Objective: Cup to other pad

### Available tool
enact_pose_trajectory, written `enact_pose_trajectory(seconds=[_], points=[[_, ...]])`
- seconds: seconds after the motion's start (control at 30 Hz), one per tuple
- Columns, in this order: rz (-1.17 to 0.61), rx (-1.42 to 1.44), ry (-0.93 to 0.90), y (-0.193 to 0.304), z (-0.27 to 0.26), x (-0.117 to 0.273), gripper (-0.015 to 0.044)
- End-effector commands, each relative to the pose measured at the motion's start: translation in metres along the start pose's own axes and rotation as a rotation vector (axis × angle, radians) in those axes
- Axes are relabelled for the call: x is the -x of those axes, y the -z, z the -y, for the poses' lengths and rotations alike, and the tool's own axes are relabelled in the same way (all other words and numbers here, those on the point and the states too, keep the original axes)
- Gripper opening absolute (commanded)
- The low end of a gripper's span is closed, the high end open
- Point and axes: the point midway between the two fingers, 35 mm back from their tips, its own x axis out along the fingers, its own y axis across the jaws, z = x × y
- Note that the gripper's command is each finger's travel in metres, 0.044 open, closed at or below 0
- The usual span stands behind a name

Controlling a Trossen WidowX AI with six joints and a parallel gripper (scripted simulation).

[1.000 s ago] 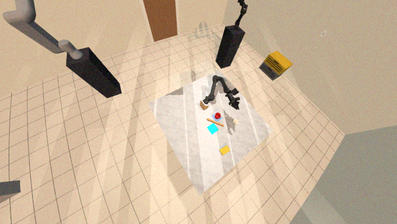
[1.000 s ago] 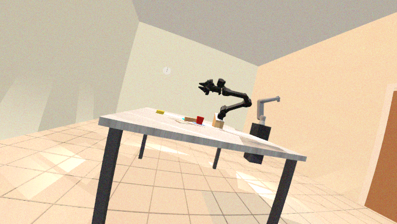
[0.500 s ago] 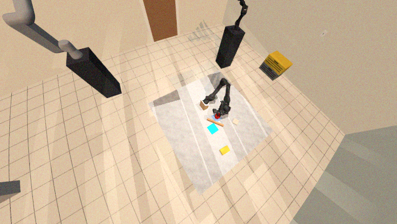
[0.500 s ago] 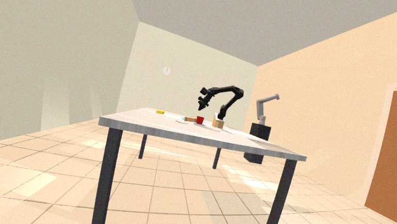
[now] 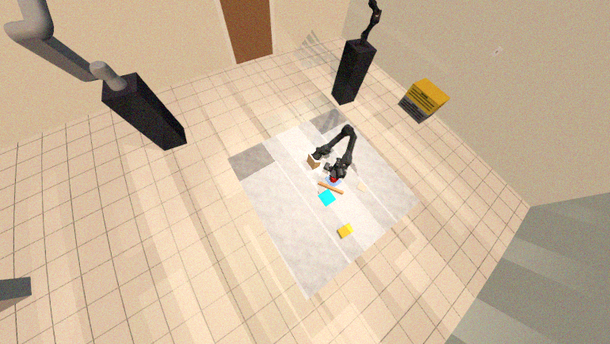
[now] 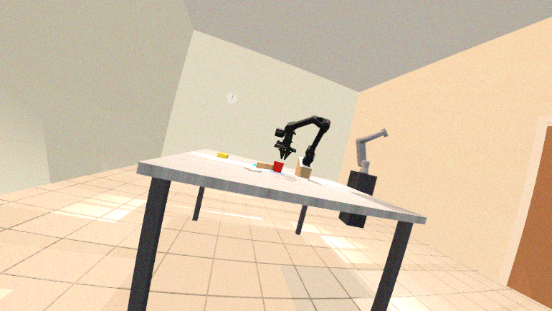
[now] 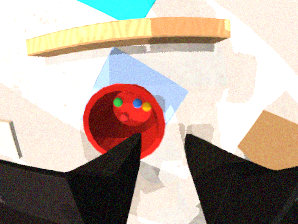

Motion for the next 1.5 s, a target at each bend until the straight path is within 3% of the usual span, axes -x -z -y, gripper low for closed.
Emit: enact_pose_trajectory(seconds=[0.0,1.47], points=[[-0.011,-0.011,-0.002,0.001,0.000,-0.003,0.0148],[-0.014,-0.011,-0.004,0.003,-0.001,-0.064,0.0148]])
